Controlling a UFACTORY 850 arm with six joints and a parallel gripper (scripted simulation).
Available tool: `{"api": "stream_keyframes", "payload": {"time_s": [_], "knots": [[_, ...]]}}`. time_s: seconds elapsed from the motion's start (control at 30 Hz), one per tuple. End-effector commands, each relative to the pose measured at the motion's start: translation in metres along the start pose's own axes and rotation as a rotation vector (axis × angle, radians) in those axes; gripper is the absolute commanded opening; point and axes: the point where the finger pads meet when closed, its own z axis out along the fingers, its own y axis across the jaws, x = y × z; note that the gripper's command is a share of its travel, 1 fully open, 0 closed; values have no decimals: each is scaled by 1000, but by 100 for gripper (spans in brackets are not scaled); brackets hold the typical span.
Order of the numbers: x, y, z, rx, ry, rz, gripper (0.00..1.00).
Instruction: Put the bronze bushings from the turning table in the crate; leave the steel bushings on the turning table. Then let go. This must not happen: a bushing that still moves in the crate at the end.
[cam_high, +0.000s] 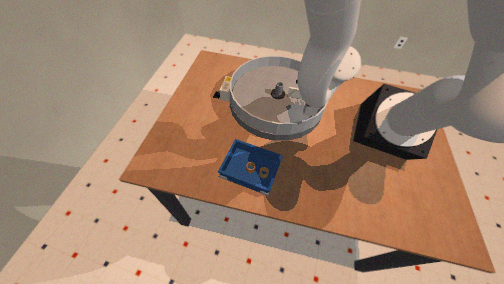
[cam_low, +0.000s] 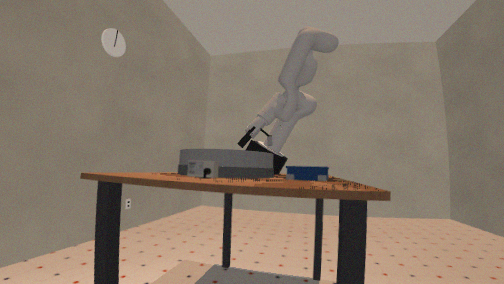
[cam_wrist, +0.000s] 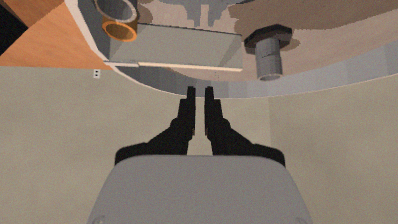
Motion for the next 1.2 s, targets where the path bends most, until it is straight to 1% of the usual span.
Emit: {"api": "stream_keyframes", "payload": {"time_s": [0.0,0.17,0.23,0.53,0.73,1.17], "knots": [[3,-15,-4,113,-12,113,10],[6,-29,-7,199,-19,210,10],[6,-29,-7,199,-19,210,10],[10,-45,-11,296,-23,326,10],[11,-51,-12,334,-27,367,10],[14,-57,-14,371,-25,414,10]]}}
